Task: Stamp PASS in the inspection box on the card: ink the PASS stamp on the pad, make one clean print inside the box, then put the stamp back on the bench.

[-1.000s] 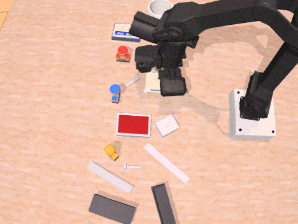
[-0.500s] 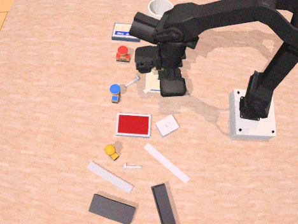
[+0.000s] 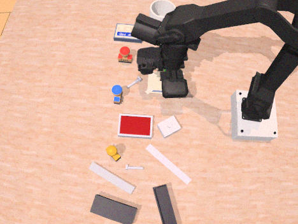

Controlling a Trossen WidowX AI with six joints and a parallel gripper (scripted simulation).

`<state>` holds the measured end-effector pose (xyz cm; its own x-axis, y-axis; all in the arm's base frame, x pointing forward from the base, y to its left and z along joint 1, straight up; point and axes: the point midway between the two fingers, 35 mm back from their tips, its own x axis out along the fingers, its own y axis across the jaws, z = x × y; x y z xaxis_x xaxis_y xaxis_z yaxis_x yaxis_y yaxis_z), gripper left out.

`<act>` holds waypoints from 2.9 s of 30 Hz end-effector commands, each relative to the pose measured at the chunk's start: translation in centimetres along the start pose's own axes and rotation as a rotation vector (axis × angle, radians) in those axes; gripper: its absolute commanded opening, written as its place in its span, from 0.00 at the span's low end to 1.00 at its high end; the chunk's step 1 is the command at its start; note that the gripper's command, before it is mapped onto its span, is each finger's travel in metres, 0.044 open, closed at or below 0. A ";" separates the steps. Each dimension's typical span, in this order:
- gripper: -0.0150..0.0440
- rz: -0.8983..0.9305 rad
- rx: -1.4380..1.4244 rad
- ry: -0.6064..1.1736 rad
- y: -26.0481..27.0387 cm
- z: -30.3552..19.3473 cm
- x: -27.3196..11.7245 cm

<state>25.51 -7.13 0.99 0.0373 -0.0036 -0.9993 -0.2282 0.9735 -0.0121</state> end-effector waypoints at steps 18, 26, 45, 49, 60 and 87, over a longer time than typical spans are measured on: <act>0.25 -0.001 0.004 0.000 0.0 0.0 0.2; 0.25 -0.001 0.004 0.000 0.0 0.0 0.2; 0.25 -0.001 0.004 0.000 0.0 0.0 0.2; 0.25 -0.001 0.004 0.000 0.0 0.0 0.1; 0.25 -0.001 0.004 0.000 0.0 0.0 -0.4; 0.25 -0.001 0.004 0.000 -0.1 0.2 -3.3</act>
<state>25.38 -7.11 3.63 0.0313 -0.0020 -0.9995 -0.2275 0.9737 -0.0091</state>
